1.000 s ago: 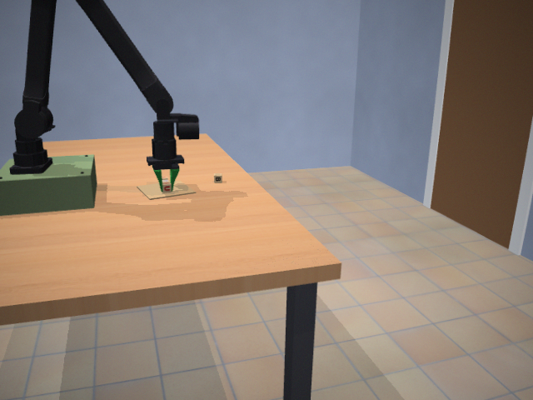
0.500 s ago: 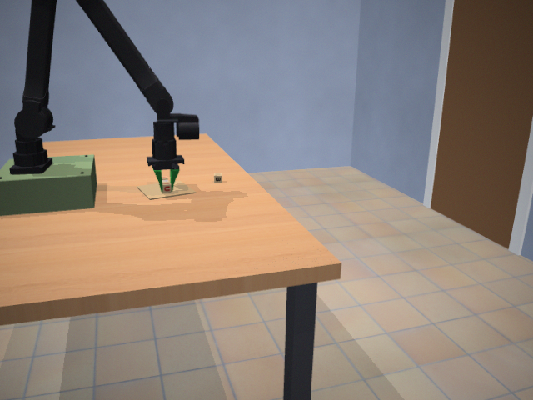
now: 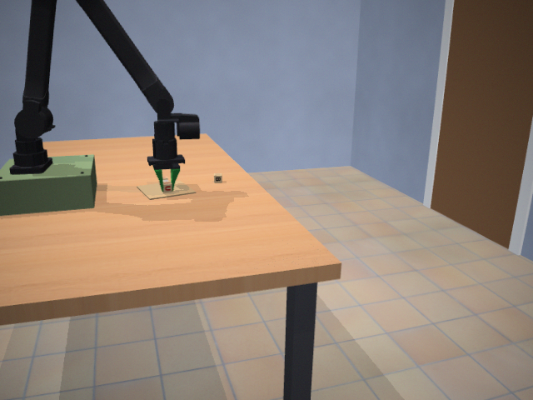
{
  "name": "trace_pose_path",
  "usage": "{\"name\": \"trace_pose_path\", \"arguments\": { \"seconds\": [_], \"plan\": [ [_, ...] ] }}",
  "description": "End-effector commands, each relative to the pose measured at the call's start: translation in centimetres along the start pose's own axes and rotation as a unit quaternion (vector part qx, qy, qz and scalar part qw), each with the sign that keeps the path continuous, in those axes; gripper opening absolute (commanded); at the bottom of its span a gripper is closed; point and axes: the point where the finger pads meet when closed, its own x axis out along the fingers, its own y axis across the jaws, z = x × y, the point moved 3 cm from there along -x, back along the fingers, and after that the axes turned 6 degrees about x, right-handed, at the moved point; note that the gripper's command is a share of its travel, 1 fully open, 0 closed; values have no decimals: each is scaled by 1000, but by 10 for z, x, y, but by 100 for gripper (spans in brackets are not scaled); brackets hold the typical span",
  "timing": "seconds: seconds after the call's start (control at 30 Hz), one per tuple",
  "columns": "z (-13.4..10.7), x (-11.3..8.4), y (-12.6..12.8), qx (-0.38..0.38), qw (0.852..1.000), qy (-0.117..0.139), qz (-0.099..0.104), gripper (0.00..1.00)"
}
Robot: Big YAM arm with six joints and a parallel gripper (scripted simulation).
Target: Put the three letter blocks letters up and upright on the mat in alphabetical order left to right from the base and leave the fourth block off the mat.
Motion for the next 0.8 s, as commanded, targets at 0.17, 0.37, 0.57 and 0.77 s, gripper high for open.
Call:
{"name": "trace_pose_path", "arguments": {
  "seconds": [0.17,0.37,0.57,0.77],
  "plan": [
    [-4,-7,-25,0,1000,-2,-24,20],
    [-4,-5,-25,0,1000,-2,-25,20],
    [-4,-6,-26,1,1000,-2,-29,20],
    [-4,-5,-26,1,1000,-2,-28,20]
  ]
}}
